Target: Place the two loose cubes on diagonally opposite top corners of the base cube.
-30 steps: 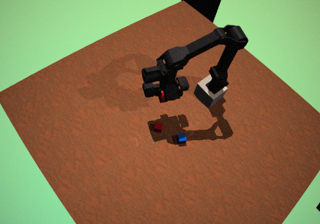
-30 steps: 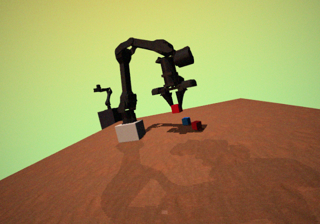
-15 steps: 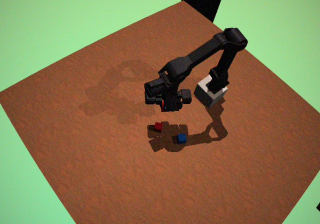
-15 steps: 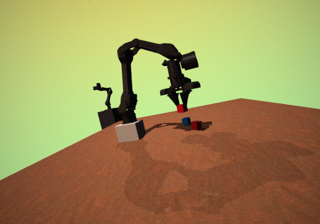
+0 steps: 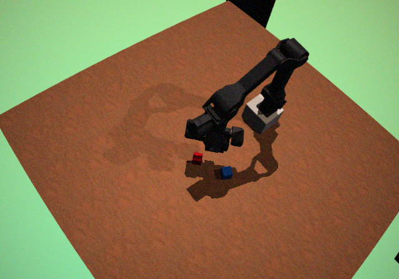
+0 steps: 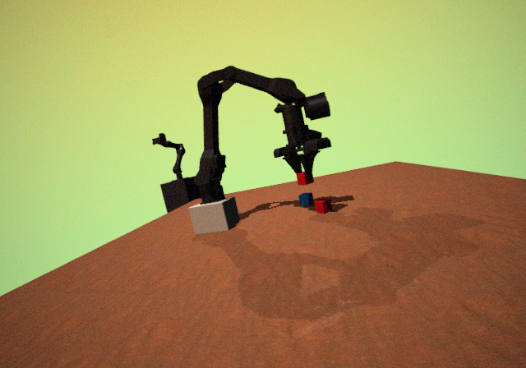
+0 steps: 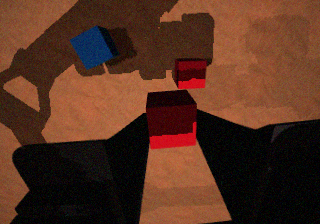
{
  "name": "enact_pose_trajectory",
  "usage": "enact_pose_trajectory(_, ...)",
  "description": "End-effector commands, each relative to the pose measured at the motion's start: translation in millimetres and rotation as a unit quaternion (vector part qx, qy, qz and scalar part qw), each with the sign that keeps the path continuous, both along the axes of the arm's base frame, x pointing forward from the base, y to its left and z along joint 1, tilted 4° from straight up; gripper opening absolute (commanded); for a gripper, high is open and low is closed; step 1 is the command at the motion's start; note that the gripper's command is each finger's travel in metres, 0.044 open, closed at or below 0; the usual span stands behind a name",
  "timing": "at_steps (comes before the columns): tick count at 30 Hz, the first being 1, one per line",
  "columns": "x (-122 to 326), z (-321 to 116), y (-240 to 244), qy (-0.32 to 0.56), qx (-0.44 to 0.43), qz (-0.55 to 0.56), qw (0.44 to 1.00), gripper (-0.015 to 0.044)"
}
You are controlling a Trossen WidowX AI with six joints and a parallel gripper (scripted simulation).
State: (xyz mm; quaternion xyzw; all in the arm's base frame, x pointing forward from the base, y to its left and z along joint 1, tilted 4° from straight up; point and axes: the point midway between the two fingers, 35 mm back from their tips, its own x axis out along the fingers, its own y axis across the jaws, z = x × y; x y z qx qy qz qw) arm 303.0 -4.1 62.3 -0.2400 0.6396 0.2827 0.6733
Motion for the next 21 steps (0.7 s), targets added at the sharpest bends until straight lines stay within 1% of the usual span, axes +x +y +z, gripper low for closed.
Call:
enact_pose_trajectory(1, 3.2, -1.2, 9.9, 0.0, 0.0, -0.023, 1.0, 0.0105)
enact_pose_trajectory(21, 8.8, -9.3, 73.5, 0.01, 0.007, -0.156, 0.988, 0.0105)
